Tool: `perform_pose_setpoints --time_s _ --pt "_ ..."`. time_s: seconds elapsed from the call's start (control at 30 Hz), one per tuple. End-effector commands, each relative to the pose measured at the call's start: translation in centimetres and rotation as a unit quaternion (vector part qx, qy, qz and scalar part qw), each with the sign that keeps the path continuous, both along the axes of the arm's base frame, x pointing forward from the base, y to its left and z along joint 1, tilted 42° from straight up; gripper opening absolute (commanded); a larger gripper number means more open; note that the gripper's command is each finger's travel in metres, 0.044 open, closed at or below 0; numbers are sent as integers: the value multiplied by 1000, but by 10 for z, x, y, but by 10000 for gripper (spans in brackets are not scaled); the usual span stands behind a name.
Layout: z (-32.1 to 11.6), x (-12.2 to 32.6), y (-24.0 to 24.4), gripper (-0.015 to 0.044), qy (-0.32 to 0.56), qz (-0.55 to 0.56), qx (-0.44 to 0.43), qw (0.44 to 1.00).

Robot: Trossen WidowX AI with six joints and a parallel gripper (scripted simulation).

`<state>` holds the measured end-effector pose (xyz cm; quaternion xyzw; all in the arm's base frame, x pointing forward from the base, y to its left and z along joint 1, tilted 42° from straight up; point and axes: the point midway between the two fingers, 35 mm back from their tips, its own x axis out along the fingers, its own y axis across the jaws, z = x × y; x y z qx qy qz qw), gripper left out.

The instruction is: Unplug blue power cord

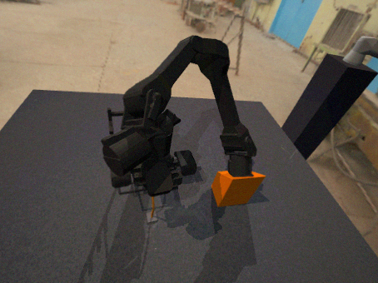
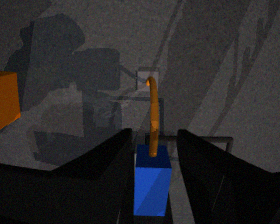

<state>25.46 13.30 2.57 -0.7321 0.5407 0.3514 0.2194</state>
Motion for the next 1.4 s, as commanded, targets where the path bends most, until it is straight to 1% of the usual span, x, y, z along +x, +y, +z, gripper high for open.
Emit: perform_pose_setpoints --time_s 0.0,0.43,1.37 --pt "0 0 -1 160 1 0 -1 1000" --pt "6 -1 4 160 0 -2 -2 1000" --pt "31 8 -23 160 0 -2 -4 1000"
